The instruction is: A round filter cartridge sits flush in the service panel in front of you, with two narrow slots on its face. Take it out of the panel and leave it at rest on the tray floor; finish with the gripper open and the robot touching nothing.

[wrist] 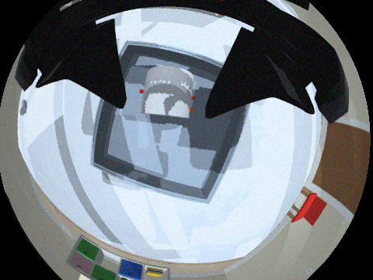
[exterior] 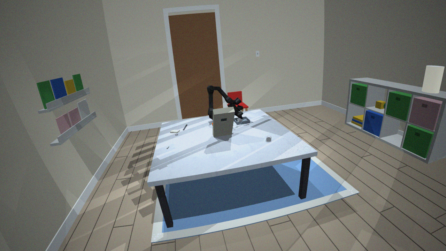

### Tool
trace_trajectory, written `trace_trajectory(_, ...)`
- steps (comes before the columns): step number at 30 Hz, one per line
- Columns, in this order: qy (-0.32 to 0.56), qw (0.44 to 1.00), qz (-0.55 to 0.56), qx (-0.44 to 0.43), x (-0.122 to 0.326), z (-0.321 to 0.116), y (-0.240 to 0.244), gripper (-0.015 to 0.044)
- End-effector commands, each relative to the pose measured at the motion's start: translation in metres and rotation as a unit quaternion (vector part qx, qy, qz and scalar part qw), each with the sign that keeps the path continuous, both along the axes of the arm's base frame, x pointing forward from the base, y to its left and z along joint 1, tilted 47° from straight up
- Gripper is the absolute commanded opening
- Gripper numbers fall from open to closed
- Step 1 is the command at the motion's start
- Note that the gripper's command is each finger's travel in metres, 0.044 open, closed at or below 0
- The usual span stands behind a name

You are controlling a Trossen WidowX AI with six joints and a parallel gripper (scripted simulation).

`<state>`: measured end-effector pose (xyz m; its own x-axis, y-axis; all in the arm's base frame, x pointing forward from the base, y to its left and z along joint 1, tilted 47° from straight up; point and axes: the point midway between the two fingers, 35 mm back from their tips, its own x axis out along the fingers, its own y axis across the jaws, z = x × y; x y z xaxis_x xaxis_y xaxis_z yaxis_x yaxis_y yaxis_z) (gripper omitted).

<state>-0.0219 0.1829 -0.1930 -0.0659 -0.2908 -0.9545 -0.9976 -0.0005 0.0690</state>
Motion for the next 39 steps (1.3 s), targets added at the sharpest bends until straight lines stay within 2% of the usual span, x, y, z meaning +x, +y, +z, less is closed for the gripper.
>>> trace_trajectory(1, 0.000, 1.000, 0.000, 0.002, 0.000, 0.000, 0.001, 0.0420)
trace_trajectory(2, 0.000, 1.000, 0.000, 0.002, 0.000, 0.000, 0.001, 0.0440)
trace_trajectory(5, 0.000, 1.000, 0.000, 0.002, 0.001, 0.007, 0.010, 0.0440)
trace_trajectory(10, 0.000, 1.000, 0.000, 0.000, 0.004, 0.049, 0.050, 0.0440)
trace_trajectory(39, 0.001, 1.000, -0.004, 0.005, 0.003, 0.041, 0.047, 0.0440)
